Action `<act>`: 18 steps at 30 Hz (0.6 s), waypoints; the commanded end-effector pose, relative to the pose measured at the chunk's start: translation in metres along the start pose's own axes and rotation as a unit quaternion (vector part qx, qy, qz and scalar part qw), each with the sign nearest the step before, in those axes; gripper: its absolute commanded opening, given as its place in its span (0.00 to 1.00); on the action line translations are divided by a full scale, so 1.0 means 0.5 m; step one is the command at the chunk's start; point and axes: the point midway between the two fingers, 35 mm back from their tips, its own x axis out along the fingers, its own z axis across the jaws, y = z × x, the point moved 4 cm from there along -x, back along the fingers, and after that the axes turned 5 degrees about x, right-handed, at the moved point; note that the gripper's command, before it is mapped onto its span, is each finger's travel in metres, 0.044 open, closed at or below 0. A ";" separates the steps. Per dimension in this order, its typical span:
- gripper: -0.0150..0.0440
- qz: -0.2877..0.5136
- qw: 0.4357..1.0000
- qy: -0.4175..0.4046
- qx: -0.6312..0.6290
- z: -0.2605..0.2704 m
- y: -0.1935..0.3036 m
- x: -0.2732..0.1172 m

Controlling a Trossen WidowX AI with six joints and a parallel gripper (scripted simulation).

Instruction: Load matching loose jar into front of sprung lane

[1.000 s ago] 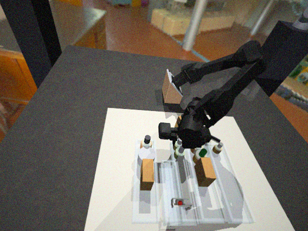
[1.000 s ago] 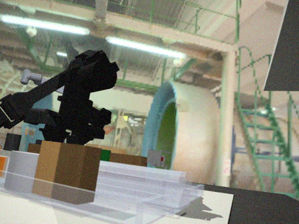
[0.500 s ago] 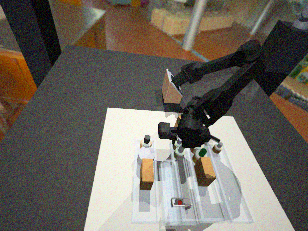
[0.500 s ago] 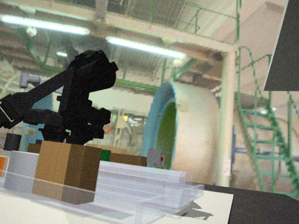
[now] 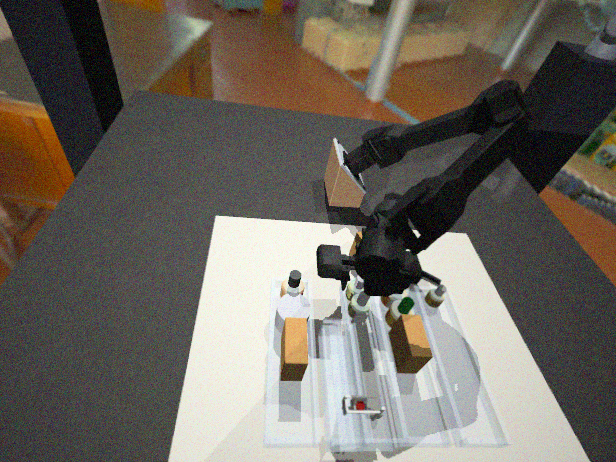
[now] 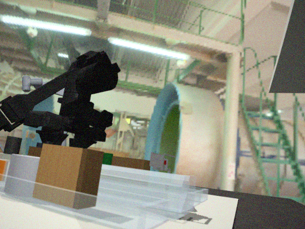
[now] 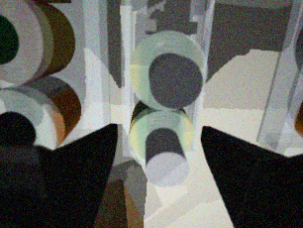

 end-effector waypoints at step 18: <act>0.73 -0.001 1.000 0.001 -0.001 -0.007 0.040 -0.042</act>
